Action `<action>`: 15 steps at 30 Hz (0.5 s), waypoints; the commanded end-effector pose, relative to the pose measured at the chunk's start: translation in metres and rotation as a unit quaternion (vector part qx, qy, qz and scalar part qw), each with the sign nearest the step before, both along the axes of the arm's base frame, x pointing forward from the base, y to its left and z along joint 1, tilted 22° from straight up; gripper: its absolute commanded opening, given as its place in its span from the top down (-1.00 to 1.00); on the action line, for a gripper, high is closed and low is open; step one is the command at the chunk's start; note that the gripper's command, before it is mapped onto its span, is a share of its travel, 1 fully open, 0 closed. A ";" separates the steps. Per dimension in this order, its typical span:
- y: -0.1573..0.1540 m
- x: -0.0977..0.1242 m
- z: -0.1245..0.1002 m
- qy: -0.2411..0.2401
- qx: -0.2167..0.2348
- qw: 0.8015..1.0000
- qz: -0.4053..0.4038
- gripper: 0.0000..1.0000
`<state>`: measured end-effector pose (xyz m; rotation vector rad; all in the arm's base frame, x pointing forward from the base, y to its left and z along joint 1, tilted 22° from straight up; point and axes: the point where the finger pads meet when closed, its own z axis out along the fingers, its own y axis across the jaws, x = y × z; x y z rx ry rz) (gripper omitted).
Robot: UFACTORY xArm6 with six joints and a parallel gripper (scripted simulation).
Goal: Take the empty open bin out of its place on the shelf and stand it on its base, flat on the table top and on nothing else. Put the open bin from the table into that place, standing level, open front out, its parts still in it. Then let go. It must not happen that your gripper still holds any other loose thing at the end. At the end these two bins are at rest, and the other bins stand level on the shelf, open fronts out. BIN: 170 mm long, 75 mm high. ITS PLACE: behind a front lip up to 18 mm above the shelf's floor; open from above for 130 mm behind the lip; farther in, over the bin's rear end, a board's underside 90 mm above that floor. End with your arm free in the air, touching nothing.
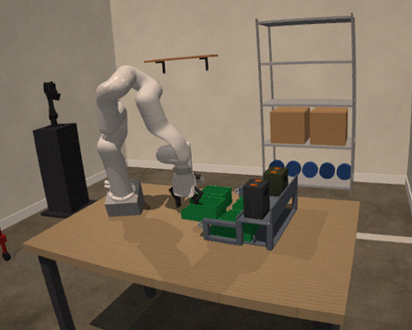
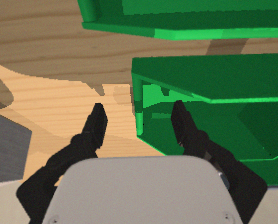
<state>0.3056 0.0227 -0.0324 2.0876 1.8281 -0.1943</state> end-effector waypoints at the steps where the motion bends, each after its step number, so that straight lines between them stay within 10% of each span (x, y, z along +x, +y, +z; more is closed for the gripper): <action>1: 0.001 0.001 0.001 -0.001 0.000 1.000 0.000 -0.89; 15: 0.003 0.000 0.008 -0.001 0.000 1.000 0.000 -0.89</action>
